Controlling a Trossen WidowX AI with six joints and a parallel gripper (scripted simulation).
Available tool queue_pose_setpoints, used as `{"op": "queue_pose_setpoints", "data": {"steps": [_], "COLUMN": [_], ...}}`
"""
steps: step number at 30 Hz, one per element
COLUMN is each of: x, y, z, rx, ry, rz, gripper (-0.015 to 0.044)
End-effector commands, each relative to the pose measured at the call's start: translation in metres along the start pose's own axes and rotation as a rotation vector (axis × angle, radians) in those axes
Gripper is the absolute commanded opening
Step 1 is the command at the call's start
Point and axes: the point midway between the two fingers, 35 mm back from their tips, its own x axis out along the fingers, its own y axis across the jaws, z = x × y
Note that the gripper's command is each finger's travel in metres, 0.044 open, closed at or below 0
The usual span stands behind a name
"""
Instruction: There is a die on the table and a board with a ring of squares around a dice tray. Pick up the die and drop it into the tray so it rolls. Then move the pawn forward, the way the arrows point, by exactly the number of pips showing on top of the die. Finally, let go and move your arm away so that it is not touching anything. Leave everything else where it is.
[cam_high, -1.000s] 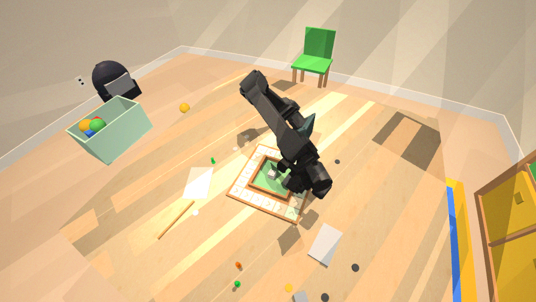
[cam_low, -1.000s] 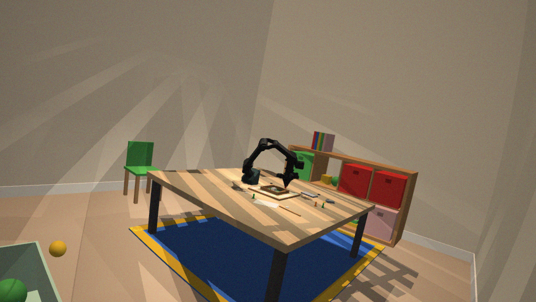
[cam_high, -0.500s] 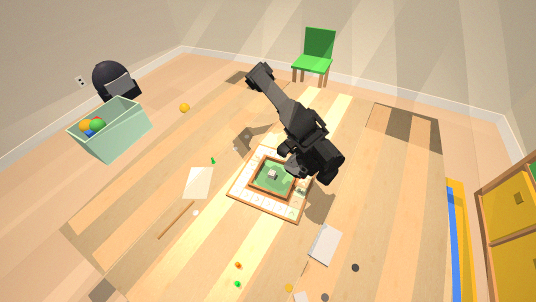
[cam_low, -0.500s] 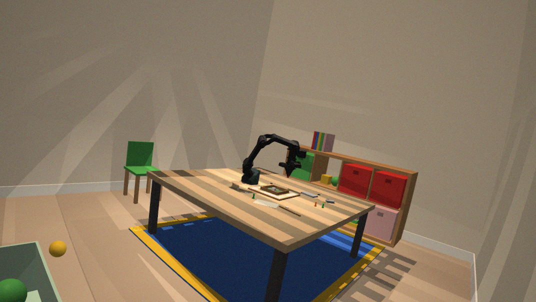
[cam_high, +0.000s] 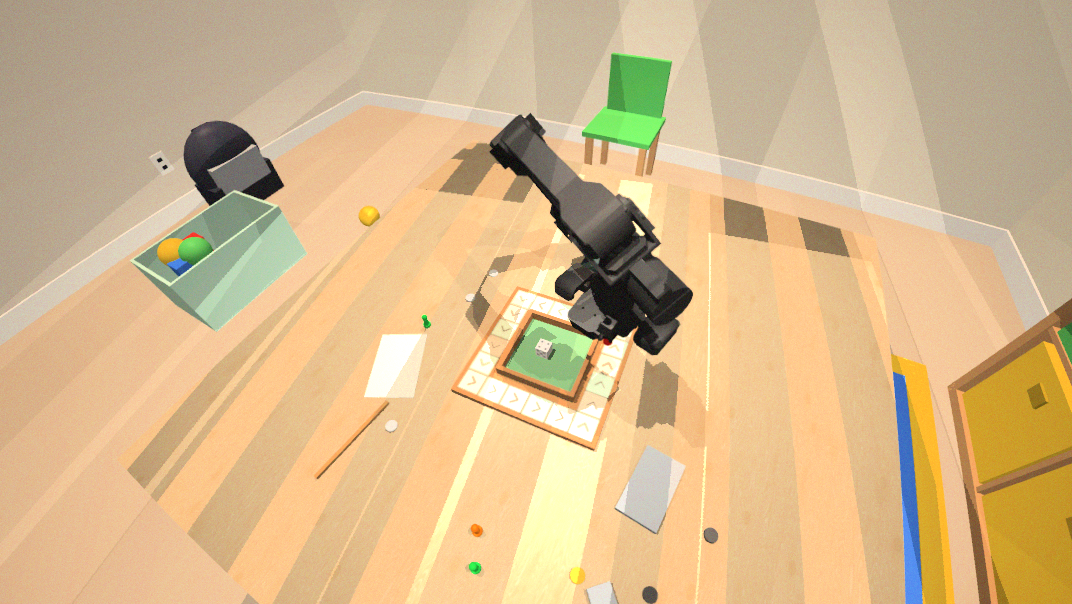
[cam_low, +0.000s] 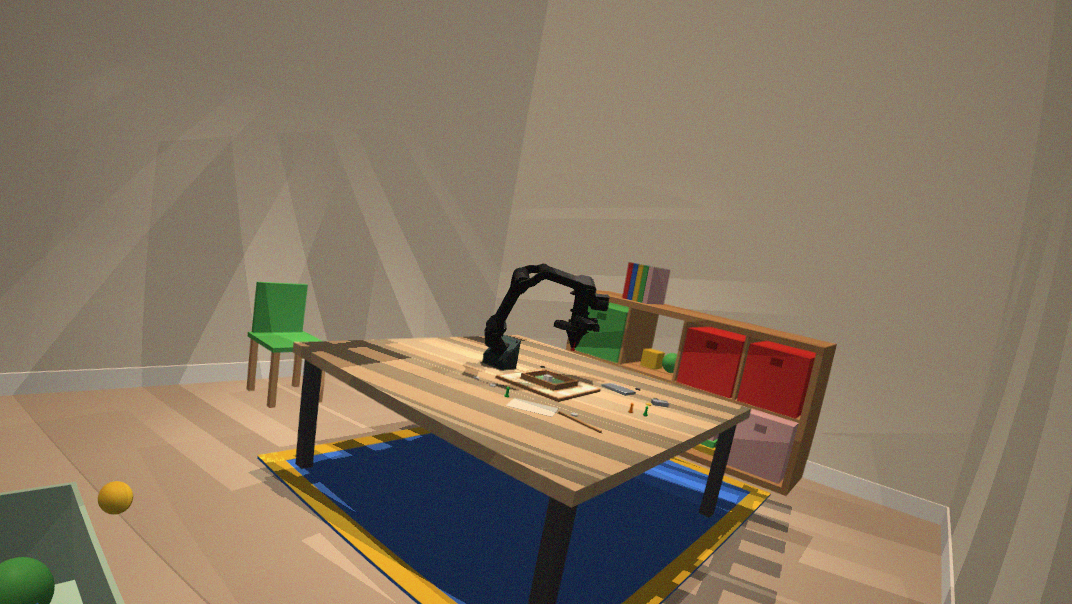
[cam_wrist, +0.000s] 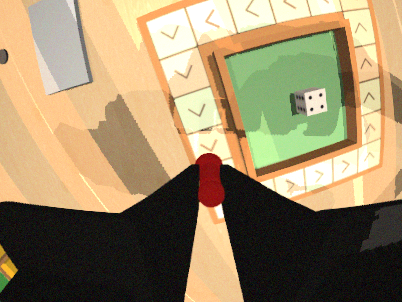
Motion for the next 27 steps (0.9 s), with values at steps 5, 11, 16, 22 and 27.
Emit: {"op": "queue_pose_setpoints", "data": {"steps": [5, 11, 16, 22, 27], "x": [0.012, 0.022, 0.030, 0.040, 0.050], "y": [-0.014, -0.023, -0.032, -0.044, -0.054], "z": [-0.023, -0.038, -0.050, -0.065, -0.077], "rx": [0.000, 0.000, -0.001, -0.002, -0.002], "ry": [0.005, 0.006, 0.006, 0.007, 0.007], "rz": [-0.005, -0.006, -0.006, -0.007, -0.008], "gripper": [0.0000, 0.0000, 0.0000, 0.0000, 0.0000]}}
